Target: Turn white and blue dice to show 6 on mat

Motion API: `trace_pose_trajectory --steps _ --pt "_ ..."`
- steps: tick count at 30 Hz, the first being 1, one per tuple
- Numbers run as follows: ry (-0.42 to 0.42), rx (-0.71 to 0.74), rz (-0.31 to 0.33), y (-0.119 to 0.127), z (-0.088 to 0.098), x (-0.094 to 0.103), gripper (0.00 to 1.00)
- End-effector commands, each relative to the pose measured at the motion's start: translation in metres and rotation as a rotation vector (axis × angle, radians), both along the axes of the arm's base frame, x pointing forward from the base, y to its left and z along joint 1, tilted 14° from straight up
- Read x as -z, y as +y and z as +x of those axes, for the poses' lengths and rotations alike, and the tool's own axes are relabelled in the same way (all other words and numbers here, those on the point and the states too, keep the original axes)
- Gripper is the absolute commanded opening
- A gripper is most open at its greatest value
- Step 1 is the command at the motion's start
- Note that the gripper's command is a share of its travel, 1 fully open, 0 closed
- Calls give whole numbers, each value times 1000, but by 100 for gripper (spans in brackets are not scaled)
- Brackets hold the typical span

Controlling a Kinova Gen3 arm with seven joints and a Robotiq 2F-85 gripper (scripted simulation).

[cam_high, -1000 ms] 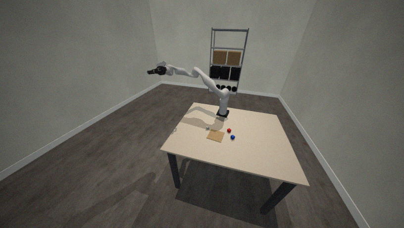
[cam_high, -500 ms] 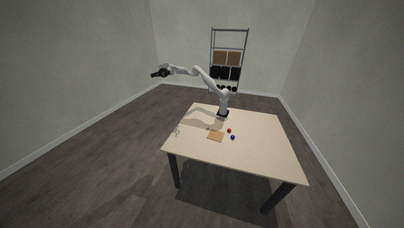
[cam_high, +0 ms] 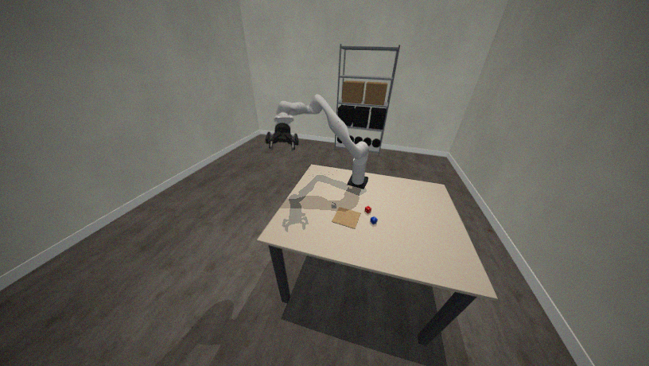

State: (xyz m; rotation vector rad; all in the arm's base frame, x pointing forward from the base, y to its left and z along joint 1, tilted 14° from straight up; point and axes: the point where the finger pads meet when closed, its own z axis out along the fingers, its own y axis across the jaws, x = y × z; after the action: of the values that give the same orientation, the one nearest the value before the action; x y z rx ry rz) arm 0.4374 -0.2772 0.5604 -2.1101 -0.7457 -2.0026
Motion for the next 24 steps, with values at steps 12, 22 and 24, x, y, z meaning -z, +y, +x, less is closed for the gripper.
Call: trace_pose_trajectory --steps 12,22,24 --pt "282 -185 -489 121 -3 135 100" --pt "455 -324 -799 156 -40 226 100" --pt "489 -355 -861 159 -50 243 100"
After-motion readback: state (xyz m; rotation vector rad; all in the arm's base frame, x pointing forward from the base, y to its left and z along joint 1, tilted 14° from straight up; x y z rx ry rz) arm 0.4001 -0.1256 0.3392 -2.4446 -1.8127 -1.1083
